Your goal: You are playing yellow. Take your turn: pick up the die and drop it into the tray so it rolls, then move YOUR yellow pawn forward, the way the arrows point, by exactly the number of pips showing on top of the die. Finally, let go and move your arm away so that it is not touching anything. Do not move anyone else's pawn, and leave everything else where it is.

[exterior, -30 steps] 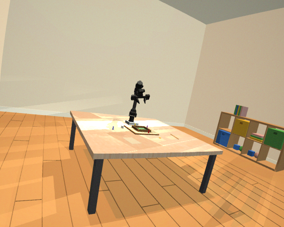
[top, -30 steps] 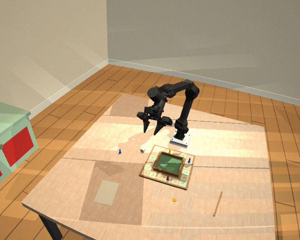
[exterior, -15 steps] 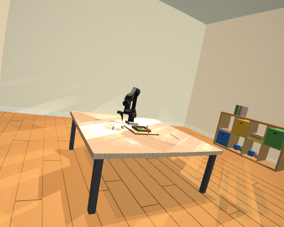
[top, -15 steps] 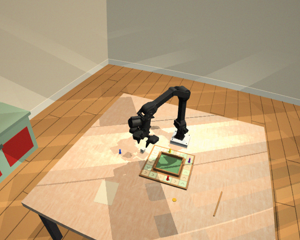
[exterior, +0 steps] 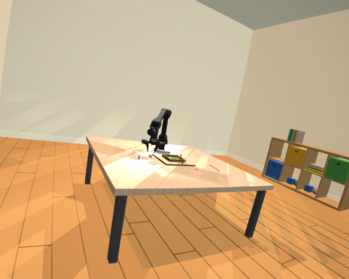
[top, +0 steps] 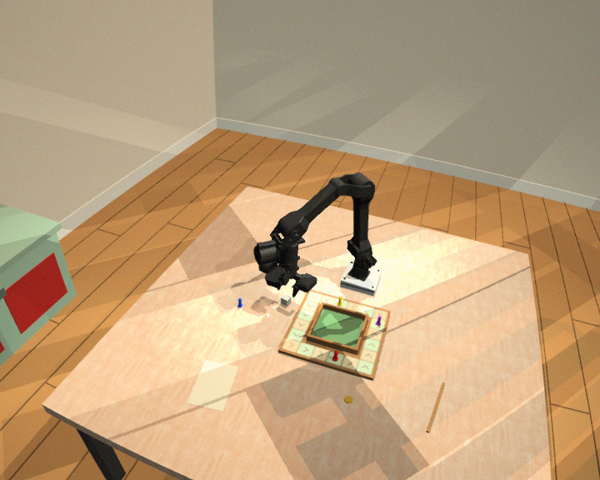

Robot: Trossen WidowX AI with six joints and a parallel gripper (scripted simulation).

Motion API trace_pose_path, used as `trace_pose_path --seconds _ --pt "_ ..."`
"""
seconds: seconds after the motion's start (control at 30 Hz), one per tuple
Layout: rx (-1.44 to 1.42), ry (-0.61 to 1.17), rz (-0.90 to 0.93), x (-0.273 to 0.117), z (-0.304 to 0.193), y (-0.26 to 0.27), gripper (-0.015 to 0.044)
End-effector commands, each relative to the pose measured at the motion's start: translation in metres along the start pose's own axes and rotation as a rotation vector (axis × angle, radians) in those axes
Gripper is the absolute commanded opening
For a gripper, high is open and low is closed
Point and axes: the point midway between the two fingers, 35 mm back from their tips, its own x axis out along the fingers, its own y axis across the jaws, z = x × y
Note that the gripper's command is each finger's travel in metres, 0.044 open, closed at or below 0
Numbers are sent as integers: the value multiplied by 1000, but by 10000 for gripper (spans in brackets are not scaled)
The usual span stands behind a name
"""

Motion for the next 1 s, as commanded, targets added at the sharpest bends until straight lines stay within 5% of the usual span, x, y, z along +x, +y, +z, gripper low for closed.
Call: trace_pose_path --seconds 0.0,0.63,0.83,0.97 --pt "-4 4 -2 6 0 -1 275" --pt "-4 4 -2 34 -1 -1 275" --pt "-4 4 -2 34 -1 -1 118" --pt "-4 4 -2 34 -1 -1 91"
